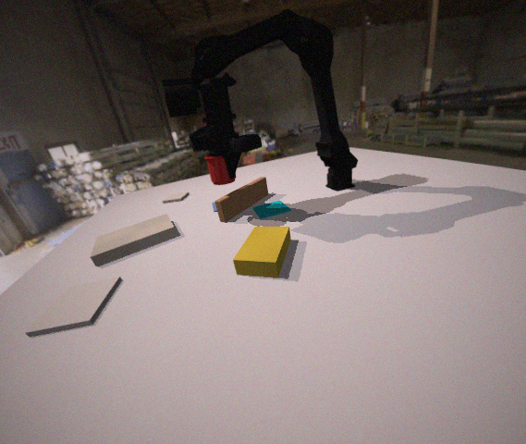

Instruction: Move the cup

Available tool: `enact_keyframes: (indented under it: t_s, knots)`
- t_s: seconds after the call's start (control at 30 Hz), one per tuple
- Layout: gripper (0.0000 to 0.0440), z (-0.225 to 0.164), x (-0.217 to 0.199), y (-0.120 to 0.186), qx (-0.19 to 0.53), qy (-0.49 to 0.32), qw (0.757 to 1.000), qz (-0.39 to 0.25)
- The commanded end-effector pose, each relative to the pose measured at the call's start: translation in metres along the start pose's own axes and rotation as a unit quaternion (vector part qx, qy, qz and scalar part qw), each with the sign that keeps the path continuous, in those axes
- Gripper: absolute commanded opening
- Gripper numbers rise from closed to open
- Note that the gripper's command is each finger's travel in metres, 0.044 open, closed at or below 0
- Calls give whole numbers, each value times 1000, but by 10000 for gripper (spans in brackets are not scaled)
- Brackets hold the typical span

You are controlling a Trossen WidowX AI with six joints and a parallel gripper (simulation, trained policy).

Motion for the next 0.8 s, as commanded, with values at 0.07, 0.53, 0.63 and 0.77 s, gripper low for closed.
enact_keyframes:
  t_s: [0.07, 0.53, 0.63, 0.77]
  knots:
    - [0, 9, 15, 2, -9, 12, 1000, -5]
    - [0, 15, 51, -7, -13, 30, 999, -8]
    - [0, 14, 58, -12, -12, 31, 999, -8]
    - [0, 10, 65, -18, -10, 30, 999, -8]
Point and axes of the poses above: the point midway between the two fingers, 35 mm back from their tips, its own y axis back along the fingers, its own x axis across the jaws, z = x × y, the point moved 1 cm from there along y, back along the fingers, and after that the axes turned 13 degrees about y, right-handed, at the moved point
